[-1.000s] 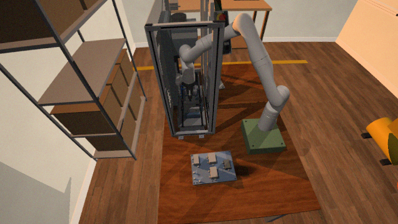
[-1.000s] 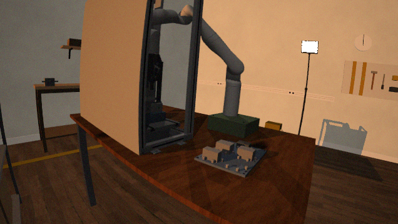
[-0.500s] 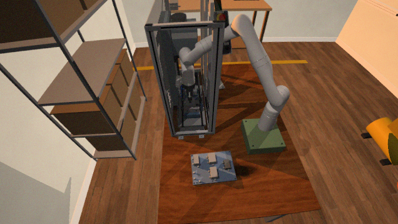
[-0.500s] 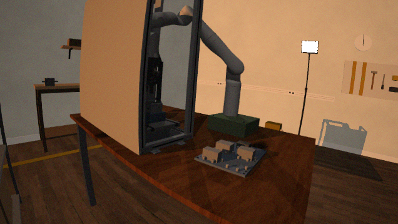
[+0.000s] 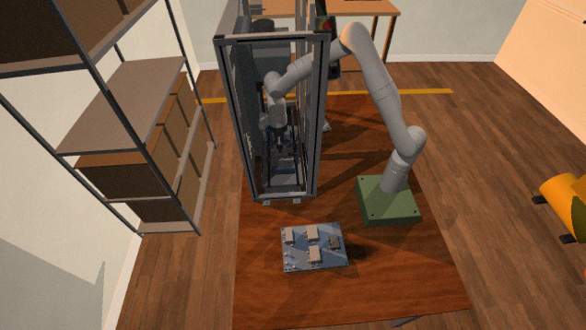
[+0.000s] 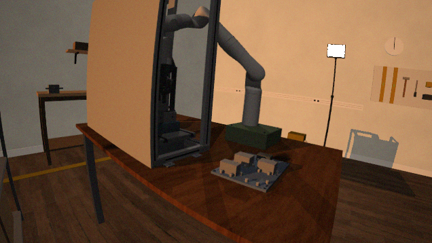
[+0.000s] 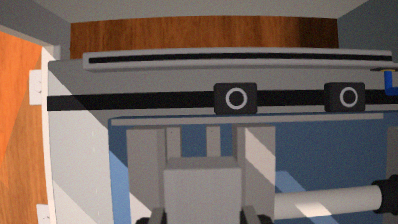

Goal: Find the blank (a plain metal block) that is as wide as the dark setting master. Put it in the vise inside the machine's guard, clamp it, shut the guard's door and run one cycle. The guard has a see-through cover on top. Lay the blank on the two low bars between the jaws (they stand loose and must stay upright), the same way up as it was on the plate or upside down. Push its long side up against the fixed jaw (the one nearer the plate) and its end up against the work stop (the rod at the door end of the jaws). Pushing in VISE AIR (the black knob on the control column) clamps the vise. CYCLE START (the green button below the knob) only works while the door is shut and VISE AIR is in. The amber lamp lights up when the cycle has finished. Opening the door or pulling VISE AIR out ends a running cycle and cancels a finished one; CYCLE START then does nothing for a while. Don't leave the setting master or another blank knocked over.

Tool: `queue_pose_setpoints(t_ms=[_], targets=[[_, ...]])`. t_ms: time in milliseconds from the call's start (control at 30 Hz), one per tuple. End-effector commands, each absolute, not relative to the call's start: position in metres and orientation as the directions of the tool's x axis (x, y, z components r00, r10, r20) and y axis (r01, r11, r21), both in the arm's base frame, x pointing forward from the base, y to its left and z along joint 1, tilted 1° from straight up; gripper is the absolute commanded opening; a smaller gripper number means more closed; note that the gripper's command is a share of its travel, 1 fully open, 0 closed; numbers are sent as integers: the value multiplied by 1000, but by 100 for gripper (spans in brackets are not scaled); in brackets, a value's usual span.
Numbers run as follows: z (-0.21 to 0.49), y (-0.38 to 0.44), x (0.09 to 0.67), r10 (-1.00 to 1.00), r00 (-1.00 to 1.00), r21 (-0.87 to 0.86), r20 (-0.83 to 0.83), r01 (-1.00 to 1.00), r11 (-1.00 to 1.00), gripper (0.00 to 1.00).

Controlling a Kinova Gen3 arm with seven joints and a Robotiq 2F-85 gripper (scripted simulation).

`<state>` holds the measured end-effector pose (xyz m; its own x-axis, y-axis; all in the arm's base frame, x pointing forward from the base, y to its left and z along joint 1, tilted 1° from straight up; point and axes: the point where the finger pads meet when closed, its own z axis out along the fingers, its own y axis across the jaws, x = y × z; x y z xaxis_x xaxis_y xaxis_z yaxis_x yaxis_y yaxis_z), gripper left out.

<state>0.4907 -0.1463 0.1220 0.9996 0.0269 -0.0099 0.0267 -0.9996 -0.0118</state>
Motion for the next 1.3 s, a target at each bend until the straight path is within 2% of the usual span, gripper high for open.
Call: queue_pose_setpoints(t_ms=[0,1267], targets=[[120,-146,491,27,1000,-11,-8,27,-1000,10],[112,-146,491,27,1000,-11,-8,27,-1000,10]])
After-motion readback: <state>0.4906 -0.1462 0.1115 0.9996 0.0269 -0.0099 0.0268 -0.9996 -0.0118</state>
